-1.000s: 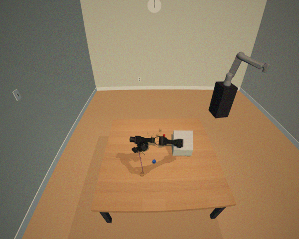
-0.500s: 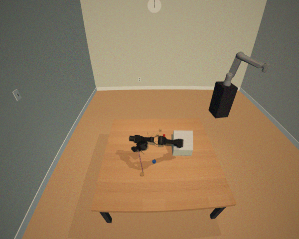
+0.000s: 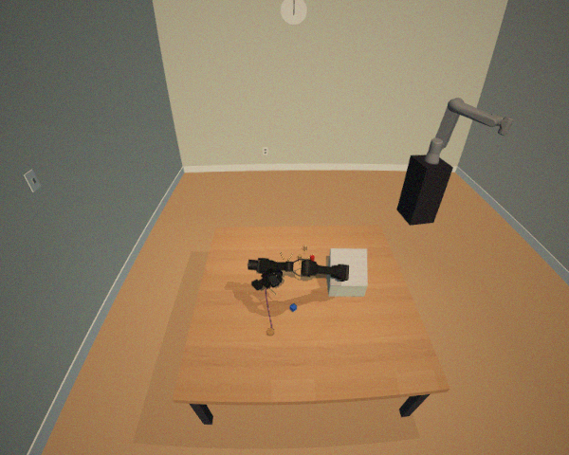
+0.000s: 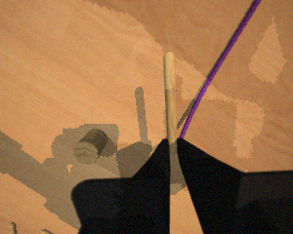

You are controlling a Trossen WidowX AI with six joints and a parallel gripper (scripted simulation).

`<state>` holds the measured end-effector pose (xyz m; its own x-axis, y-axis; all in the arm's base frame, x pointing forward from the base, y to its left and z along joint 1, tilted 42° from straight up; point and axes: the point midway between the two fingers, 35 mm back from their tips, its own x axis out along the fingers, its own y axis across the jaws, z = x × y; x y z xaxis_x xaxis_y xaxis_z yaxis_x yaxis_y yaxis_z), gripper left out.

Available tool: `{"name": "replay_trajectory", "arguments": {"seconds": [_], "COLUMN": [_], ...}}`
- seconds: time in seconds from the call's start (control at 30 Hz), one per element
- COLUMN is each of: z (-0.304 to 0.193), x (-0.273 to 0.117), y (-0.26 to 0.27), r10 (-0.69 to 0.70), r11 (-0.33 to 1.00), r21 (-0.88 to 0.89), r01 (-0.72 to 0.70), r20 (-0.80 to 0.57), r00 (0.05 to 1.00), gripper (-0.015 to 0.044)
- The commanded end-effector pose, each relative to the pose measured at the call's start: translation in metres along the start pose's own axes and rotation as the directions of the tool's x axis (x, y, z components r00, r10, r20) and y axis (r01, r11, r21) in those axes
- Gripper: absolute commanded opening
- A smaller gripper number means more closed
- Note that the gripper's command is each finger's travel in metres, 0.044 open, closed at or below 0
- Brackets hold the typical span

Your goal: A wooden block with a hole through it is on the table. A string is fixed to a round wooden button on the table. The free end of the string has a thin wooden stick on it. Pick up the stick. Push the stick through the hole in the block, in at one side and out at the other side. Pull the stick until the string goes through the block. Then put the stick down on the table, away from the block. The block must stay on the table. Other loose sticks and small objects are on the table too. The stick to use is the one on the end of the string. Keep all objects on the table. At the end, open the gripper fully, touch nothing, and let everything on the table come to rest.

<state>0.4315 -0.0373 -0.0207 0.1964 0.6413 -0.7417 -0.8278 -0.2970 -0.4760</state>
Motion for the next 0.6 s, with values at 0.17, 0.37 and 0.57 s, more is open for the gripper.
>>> {"name": "replay_trajectory", "arguments": {"seconds": [0.17, 0.37, 0.57], "z": [0.005, 0.008, 0.011], "x": [0.008, 0.013, 0.018], "y": [0.009, 0.014, 0.019], "r10": [0.004, 0.004, 0.004], "r11": [1.0, 1.0, 1.0], "r21": [0.006, 0.006, 0.006], "r01": [-0.004, -0.004, -0.004], "r20": [0.0, 0.001, 0.001], "r00": [1.0, 1.0, 1.0], "gripper": [0.0, 0.0, 0.0]}}
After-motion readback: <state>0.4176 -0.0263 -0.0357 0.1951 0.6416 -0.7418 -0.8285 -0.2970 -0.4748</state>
